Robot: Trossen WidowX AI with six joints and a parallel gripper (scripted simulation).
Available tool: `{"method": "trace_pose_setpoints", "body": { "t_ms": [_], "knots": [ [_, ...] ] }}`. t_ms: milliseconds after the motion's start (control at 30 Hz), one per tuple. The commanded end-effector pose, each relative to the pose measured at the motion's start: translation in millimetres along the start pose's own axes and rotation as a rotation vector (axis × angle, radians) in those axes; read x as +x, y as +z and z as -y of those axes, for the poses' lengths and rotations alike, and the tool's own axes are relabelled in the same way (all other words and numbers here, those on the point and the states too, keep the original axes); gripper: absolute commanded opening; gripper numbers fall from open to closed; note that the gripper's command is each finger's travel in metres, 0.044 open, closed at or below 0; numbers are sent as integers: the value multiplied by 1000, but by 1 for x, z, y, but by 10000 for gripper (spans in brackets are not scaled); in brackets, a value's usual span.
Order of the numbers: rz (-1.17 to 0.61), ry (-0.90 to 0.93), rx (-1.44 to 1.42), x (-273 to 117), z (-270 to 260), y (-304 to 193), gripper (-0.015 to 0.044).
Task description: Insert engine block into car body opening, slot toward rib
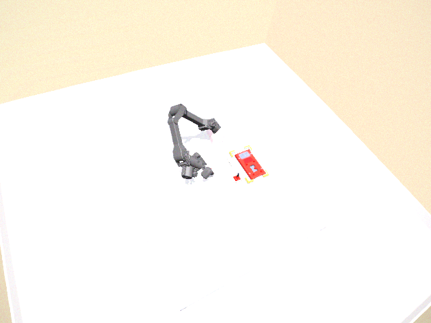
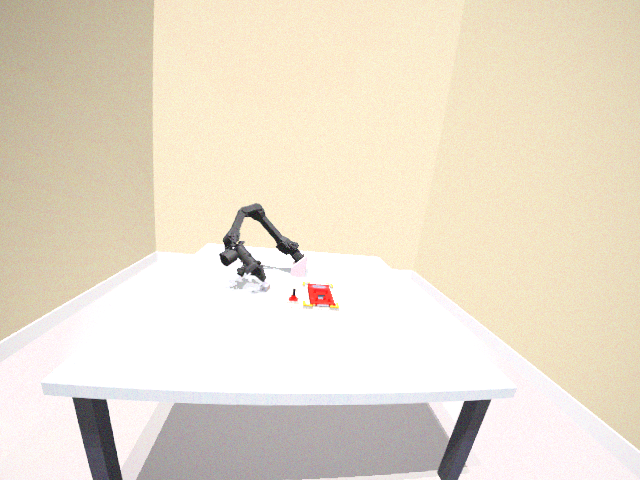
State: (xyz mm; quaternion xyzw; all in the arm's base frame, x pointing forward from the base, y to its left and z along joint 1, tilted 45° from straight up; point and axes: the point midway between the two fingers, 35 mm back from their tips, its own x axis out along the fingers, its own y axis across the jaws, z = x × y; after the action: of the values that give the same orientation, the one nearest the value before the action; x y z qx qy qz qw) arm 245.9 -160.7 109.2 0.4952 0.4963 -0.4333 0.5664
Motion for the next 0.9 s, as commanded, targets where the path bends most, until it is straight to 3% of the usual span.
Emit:
{"method": "trace_pose_setpoints", "body": {
  "t_ms": [0,867],
  "knots": [
    [17,-21,-117,2,0,-1,440],
    [61,-193,-996,9,0,-7,440]
  ]
}}
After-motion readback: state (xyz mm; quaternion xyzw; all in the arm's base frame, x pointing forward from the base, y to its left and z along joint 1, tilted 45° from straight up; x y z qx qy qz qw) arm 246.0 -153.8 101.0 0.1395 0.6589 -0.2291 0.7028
